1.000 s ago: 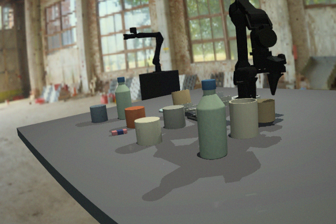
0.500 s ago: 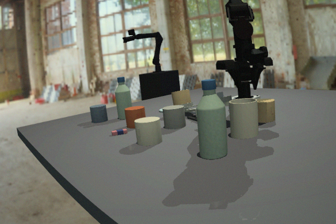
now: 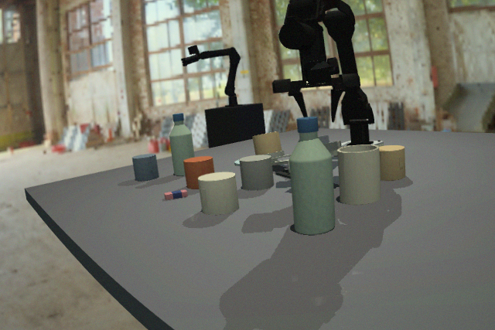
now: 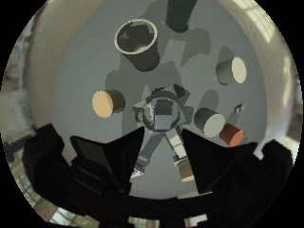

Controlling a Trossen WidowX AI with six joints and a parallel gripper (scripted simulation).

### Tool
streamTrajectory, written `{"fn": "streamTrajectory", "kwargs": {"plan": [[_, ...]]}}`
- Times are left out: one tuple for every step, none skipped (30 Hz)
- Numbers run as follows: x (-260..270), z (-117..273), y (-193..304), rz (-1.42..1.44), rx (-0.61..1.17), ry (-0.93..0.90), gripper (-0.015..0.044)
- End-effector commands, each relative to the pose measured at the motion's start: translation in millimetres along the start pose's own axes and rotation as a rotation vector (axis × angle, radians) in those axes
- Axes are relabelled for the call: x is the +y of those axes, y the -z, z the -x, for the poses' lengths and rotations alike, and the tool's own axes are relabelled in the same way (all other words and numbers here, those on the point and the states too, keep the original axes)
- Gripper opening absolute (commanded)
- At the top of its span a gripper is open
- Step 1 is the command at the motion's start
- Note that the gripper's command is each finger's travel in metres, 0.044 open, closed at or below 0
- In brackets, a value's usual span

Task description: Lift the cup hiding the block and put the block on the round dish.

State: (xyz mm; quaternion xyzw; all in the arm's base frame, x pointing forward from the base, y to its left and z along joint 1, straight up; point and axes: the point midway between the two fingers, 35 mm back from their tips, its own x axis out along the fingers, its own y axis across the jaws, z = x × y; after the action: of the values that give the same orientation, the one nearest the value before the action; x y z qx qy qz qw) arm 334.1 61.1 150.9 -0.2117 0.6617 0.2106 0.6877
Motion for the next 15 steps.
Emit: {"fn": "streamTrajectory", "kwargs": {"plan": [[0,-5,-1,-0.004,-0.002,0.002,0.026],[0,-9,-1,-0.004,-0.002,0.002,0.026],[0,-12,-1,-0.004,-0.002,0.002,0.026],[0,-13,-1,-0.004,-0.002,0.002,0.026],[0,-13,-1,-0.004,-0.002,0.002,0.026],[0,-14,-1,-0.004,-0.002,0.002,0.026],[0,-15,-1,-0.004,-0.002,0.002,0.026],[0,-17,-1,-0.004,-0.002,0.002,0.026],[0,-18,-1,-0.004,-0.002,0.002,0.026],[0,-20,-2,-0.004,-0.002,0.002,0.026],[0,-22,-2,-0.004,-0.002,0.002,0.026],[0,-23,-2,-0.004,-0.002,0.002,0.026],[0,-25,-2,-0.004,-0.002,0.002,0.026],[0,-26,-2,-0.004,-0.002,0.002,0.026],[0,-28,-2,-0.004,-0.002,0.002,0.026]]}}
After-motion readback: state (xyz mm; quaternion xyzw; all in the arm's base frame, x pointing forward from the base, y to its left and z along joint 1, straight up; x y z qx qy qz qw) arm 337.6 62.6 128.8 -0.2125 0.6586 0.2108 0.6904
